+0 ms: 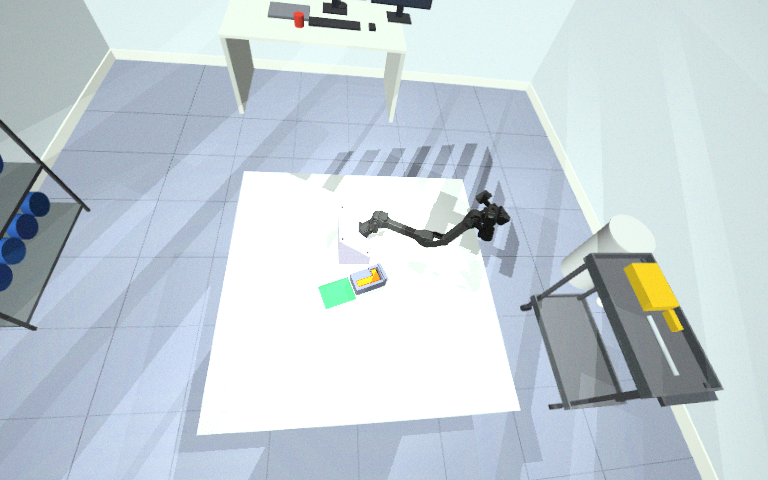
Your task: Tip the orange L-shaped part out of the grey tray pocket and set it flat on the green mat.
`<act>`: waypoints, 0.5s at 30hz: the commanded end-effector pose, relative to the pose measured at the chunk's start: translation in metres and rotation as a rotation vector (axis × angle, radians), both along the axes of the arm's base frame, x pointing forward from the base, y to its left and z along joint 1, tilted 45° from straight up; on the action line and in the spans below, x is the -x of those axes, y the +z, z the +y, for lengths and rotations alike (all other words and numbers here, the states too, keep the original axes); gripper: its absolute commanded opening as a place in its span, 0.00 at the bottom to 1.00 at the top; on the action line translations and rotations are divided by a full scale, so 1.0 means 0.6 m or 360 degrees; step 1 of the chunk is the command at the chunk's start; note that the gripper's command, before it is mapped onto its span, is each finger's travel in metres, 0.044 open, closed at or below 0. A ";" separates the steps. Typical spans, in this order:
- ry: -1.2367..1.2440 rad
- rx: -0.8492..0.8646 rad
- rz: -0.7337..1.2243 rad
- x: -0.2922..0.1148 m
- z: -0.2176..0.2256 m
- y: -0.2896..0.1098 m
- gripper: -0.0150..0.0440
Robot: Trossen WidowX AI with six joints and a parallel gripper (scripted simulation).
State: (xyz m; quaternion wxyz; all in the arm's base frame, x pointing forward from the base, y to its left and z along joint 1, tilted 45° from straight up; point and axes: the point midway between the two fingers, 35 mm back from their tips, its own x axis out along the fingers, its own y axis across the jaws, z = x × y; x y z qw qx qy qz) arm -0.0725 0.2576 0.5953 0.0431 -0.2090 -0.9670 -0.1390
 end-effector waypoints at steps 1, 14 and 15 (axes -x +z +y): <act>0.0003 -0.0042 -0.0001 0.005 -0.007 0.005 0.89; -0.0011 -0.0933 0.0309 0.061 -0.188 0.116 0.56; 0.0001 -0.1015 0.0325 0.065 -0.208 0.122 0.56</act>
